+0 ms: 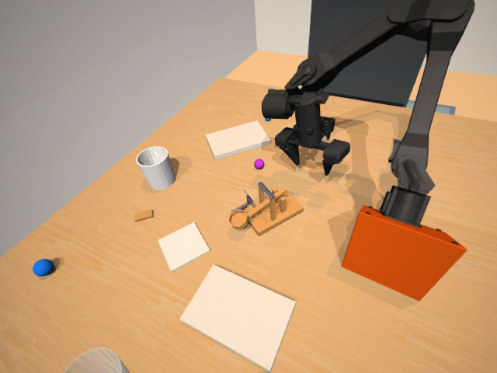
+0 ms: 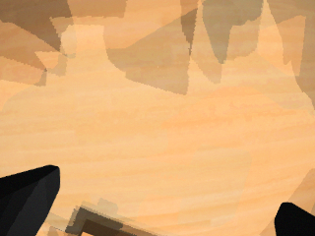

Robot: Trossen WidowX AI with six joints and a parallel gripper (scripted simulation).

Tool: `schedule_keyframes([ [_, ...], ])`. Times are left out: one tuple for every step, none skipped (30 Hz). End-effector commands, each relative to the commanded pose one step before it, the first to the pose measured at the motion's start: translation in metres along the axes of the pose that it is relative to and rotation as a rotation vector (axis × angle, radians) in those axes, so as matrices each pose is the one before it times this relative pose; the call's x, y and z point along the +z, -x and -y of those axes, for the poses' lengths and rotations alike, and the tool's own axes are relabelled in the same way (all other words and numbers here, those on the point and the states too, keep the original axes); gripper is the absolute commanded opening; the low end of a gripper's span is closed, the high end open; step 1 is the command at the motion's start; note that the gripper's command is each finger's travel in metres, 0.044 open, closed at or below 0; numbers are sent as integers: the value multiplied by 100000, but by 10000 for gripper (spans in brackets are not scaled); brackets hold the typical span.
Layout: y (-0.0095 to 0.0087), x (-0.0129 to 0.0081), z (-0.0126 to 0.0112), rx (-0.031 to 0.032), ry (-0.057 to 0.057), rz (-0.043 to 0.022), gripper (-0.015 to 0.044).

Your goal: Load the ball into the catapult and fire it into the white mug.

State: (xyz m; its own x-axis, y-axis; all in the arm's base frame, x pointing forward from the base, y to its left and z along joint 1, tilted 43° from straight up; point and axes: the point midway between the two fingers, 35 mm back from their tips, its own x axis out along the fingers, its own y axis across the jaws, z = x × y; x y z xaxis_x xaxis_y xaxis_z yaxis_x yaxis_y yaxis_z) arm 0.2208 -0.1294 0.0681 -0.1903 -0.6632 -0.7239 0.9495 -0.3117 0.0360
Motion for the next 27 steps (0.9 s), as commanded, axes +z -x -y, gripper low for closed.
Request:
schedule_keyframes([
  [3560,-5673,-1152,7610,-15721,-3410,440],
  [592,-1104,134,1206,-2894,-513,440],
  [513,-948,187,1031,-2516,-448,440],
  [471,-859,228,938,-2315,-414,440],
  [473,-850,283,937,-2334,-420,440],
  [478,-841,340,943,-2366,-429,440],
  [390,-672,318,770,-1942,-354,440],
  [203,-342,180,400,-1012,-186,440],
  [35,29,199,61,-167,-31,440],
  [20,19,119,37,-100,-18,440],
  [0,0,0,0,0,0,440],
  [0,0,0,0,0,0,440],
  [0,0,0,0,0,0,440],
  [0,0,0,0,0,0,440],
  [0,0,0,0,0,0,440],
  [0,0,0,0,0,0,440],
  [-268,-19,-14,-2,2,-19,440],
  [-799,-41,-33,2,3,-38,440],
  [-1320,-16,-24,27,-6,0,440],
  [-1301,47,17,51,-17,81,440],
  [-770,57,30,40,-15,88,440],
  [-255,24,14,15,-6,36,440],
  [0,0,0,0,0,0,440],
  [0,0,0,0,0,0,440],
  [-27,-2,-1,-1,0,-2,440],
  [-82,-7,-4,-2,1,-7,440],
  [-109,-8,-5,-2,1,-9,440],
])
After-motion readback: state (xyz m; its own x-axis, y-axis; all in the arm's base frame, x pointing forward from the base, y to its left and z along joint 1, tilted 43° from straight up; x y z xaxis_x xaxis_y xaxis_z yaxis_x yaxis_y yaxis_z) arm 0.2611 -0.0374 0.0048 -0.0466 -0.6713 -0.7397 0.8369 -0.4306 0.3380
